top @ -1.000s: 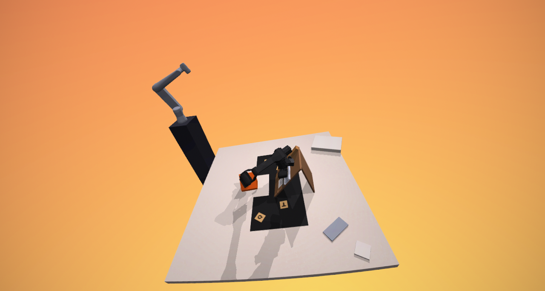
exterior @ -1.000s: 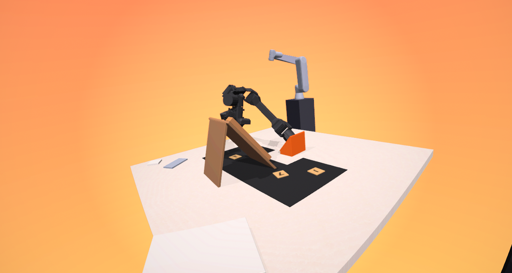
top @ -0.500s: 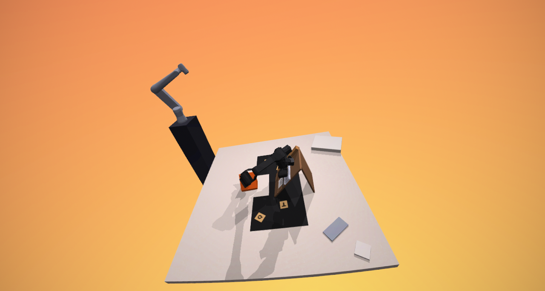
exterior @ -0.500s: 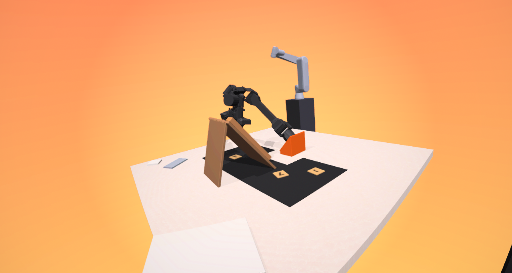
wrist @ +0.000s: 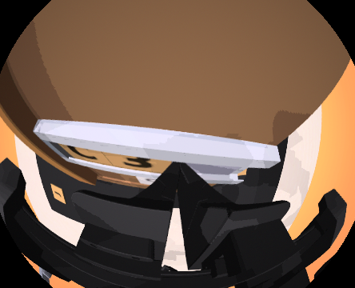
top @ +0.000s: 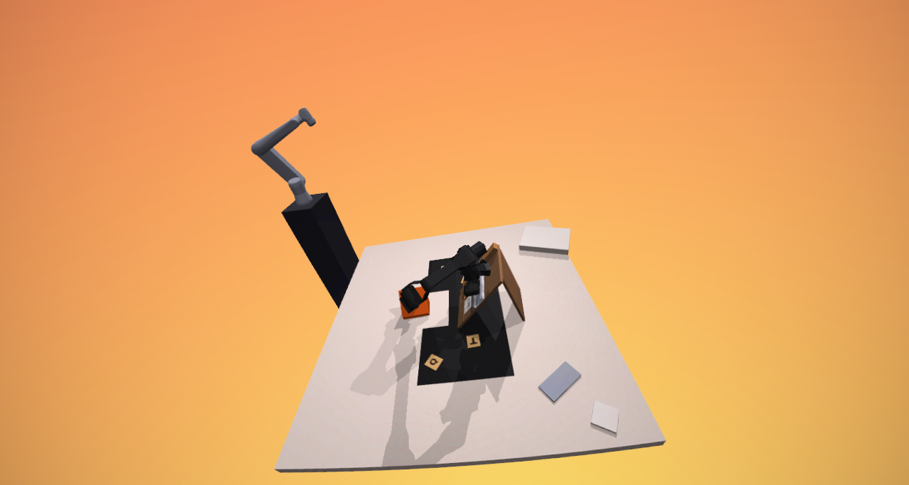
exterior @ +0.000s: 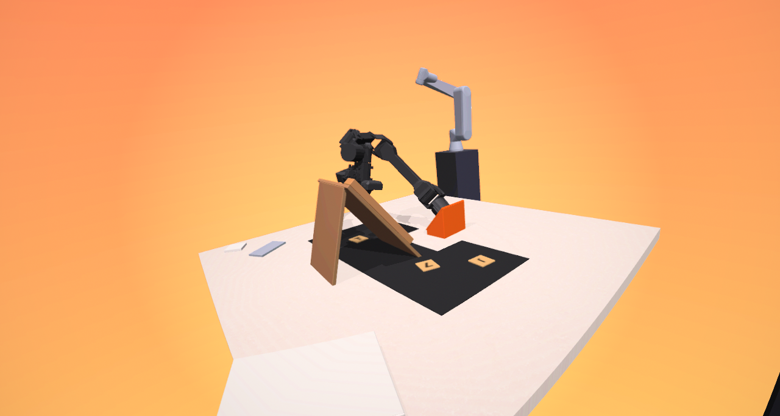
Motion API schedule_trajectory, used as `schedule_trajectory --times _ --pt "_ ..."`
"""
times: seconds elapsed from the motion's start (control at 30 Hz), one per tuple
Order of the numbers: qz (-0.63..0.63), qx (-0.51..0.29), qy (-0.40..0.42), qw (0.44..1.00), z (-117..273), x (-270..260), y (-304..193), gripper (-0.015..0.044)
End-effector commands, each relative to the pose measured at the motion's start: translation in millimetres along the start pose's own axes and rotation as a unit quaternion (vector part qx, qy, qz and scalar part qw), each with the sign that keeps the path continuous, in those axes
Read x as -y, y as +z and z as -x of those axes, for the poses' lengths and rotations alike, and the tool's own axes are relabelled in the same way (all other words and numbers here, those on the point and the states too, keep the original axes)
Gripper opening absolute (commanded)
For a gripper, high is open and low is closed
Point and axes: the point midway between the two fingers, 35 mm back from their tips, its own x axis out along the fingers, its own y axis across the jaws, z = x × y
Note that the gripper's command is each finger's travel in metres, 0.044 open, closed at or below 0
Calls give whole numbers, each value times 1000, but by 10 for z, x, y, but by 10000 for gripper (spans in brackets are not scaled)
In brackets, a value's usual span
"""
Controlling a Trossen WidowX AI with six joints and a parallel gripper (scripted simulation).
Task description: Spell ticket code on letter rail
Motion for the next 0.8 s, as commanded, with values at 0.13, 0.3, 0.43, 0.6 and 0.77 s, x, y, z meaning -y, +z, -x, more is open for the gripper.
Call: schedule_trajectory --times 0.13,0.3,0.43,0.6,0.77 --pt "-1 2 3 1000 73 -7 -63 0" --pt "-1 2 3 1000 124 -10 -104 0" --pt "-1 2 3 1000 150 -12 -126 0" --pt "-1 2 3 1000 193 -15 -162 0" --pt "-1 1 3 1000 225 -17 -190 0"
